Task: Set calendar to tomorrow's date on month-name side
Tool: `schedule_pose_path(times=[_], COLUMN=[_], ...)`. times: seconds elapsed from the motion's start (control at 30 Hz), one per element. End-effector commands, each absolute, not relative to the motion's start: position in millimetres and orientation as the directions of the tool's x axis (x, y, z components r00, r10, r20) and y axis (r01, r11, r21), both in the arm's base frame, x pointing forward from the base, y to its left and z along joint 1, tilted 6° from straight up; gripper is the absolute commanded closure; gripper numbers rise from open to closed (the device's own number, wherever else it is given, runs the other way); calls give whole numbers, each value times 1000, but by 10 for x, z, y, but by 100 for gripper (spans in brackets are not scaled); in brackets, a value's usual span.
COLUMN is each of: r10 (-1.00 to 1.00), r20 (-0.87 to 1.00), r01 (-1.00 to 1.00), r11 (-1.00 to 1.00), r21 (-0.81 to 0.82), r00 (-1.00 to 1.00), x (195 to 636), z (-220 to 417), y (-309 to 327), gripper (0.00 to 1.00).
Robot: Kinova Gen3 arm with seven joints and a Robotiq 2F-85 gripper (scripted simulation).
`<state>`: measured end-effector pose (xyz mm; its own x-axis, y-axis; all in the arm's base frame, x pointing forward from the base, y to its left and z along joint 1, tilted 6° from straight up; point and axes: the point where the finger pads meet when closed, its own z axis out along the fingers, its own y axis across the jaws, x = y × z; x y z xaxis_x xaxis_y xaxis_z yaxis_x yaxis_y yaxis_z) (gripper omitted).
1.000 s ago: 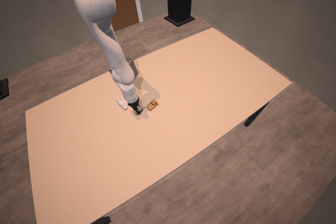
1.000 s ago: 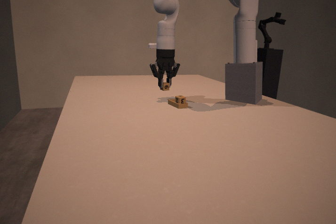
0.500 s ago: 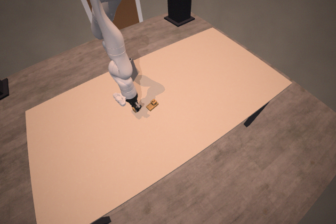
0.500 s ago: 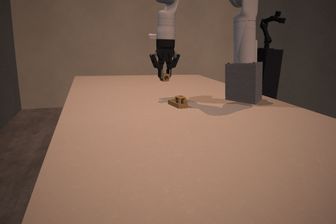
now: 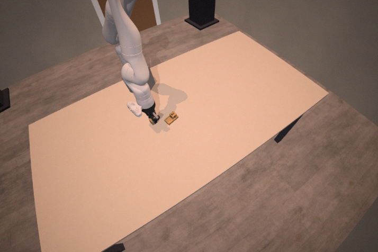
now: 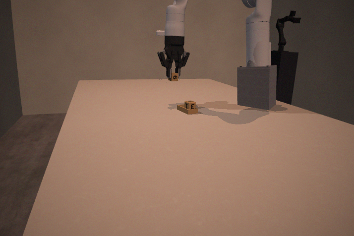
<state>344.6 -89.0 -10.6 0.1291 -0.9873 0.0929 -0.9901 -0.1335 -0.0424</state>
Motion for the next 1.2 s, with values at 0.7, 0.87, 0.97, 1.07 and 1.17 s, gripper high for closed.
schedule_pose_path(times=[0.7,0.87,0.97,1.07,1.17], r10=[-990,-988,-988,-988,-988], r20=[86,88,88,88,88], r01=[-993,-991,-991,-991,-991], r11=[-114,-129,-130,-130,-130], r21=[-40,-38,-39,-39,-39], r00=[110,126,126,126,126], x=[3329,3294,3304,3304,3304], z=[-81,-83,-82,-82,-83], y=[-85,35,36,36,36], gripper=[74,74,74,74,74])
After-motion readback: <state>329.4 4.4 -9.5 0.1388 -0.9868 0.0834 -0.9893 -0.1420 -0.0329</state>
